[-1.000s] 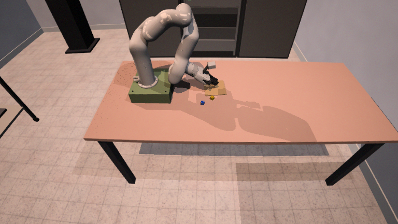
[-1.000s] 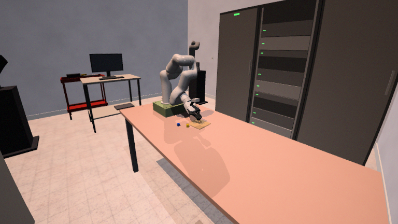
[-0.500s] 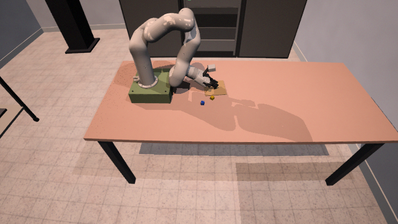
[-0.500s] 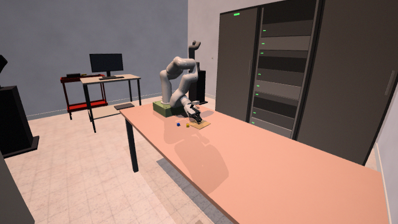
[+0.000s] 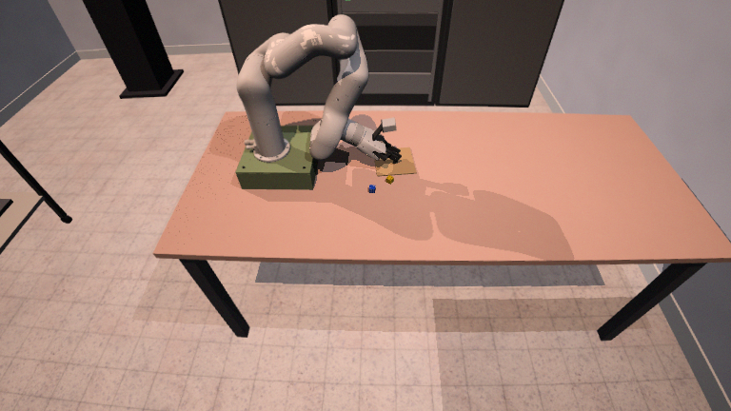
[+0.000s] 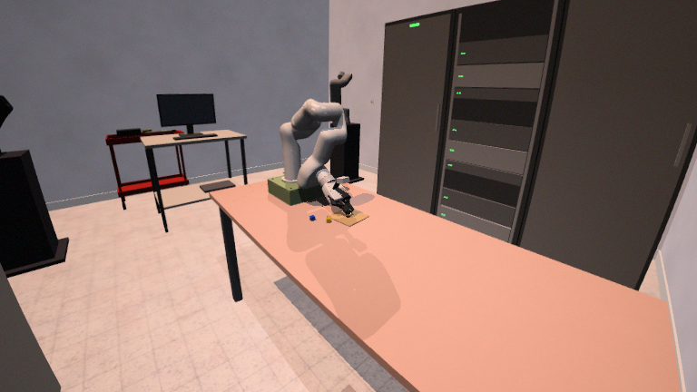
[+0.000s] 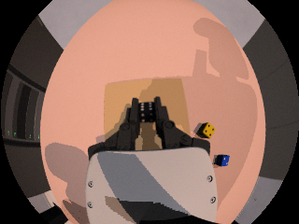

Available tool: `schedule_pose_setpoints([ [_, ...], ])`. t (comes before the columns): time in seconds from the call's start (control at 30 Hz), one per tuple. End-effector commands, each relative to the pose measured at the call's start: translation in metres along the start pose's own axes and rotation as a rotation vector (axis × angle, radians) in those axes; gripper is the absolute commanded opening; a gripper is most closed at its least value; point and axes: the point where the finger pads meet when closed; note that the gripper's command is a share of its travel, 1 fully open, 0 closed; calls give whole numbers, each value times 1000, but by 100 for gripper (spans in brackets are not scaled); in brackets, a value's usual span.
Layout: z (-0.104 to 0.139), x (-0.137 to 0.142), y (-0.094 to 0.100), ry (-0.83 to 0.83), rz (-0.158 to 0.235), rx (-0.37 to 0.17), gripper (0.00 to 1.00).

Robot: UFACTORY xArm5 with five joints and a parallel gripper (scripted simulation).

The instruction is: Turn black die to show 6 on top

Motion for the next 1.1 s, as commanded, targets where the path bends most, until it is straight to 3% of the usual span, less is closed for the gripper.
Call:
schedule_pose_setpoints([
  [0.0, -1, 0, 0, 0, 0, 2, 15],
  [1.07, 5, 0, -4, 0, 1, 2, 15],
])
Point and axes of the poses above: the point where the finger pads meet when closed, its own y axis back along the fingers, its own x axis across the jaws, z = x × y, and after that the axes turned 10 degrees about y, right-handed
